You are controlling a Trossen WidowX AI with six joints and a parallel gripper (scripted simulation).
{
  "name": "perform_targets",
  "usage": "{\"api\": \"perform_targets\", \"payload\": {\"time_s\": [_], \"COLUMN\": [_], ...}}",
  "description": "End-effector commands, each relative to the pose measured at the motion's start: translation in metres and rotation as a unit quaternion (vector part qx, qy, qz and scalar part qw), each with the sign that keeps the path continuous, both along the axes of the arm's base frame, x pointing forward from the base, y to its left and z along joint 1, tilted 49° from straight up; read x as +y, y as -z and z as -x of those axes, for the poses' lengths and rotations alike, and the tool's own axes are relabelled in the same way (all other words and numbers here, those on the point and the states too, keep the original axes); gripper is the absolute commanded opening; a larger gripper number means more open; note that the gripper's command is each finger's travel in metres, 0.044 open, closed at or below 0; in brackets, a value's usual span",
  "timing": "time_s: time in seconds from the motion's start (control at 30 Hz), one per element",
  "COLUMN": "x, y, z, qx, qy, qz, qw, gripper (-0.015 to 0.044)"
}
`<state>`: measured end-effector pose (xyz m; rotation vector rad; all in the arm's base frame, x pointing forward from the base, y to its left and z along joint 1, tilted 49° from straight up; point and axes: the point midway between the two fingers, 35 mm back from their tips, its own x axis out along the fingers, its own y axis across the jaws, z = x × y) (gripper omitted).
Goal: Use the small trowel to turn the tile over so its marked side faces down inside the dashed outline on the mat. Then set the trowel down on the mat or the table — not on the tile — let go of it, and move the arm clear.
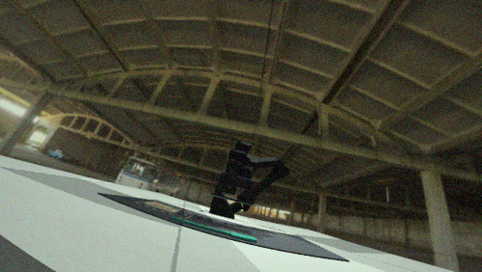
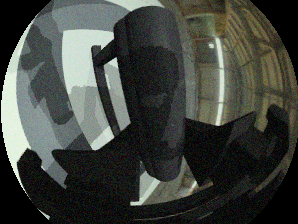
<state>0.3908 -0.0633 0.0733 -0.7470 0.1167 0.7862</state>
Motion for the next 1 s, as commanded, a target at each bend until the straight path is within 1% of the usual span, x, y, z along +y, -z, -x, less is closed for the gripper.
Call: {"api": "perform_targets", "payload": {"time_s": [0.0,0.47,0.97], "x": [0.001,0.053,0.106], "y": [-0.001,-0.030,-0.065], "z": [-0.001,-0.011,-0.002], "qx": [0.004,0.090,0.152], "qy": [0.003,0.038,0.091], "qz": [0.000,0.006,0.013], "qw": [1.000,0.995,0.984], "gripper": [0.0000,0.0000,0.0000]}}
